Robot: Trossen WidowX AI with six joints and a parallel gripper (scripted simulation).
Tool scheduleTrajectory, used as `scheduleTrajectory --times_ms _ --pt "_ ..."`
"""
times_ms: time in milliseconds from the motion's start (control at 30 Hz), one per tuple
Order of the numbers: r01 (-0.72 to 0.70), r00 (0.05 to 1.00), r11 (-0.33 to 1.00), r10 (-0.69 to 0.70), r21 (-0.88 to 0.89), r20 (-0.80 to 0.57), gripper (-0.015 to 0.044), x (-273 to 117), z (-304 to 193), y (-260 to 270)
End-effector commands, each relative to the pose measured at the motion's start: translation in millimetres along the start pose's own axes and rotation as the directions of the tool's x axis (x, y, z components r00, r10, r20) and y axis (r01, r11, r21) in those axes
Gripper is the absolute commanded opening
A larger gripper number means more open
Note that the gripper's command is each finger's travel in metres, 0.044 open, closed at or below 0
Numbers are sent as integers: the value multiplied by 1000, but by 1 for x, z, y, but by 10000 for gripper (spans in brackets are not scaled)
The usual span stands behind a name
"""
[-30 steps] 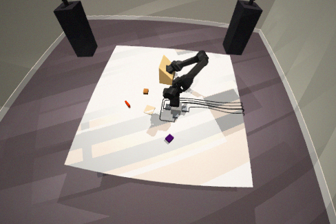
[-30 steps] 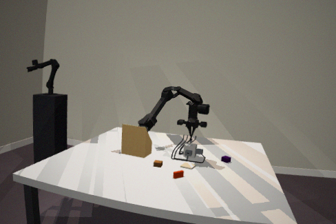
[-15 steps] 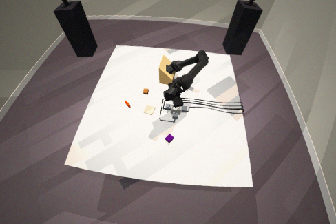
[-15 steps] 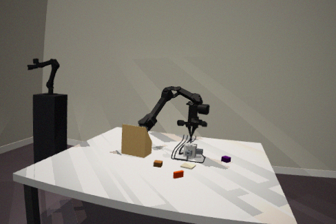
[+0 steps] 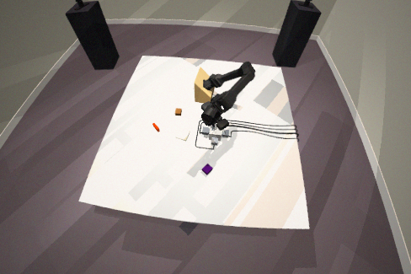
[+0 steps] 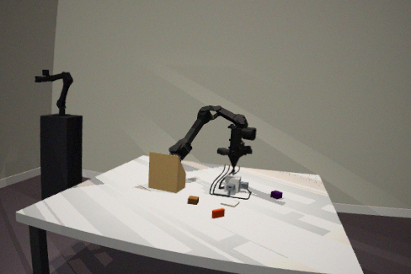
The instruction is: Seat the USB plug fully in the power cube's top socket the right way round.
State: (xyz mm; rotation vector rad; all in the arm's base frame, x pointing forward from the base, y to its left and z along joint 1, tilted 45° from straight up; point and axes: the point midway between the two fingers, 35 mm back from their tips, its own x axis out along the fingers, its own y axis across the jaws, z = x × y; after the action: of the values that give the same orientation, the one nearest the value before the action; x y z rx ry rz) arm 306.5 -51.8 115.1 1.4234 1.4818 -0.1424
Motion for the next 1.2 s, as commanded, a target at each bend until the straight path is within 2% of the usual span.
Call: scheduleTrajectory --times_ms 0,567,1167 --pt "0 1000 996 0 -86 0 0 0 0 0" --pt "0 1000 862 0 -506 0 0 0 0 0" --pt "0 1000 539 0 -843 0 0 0 0 0"
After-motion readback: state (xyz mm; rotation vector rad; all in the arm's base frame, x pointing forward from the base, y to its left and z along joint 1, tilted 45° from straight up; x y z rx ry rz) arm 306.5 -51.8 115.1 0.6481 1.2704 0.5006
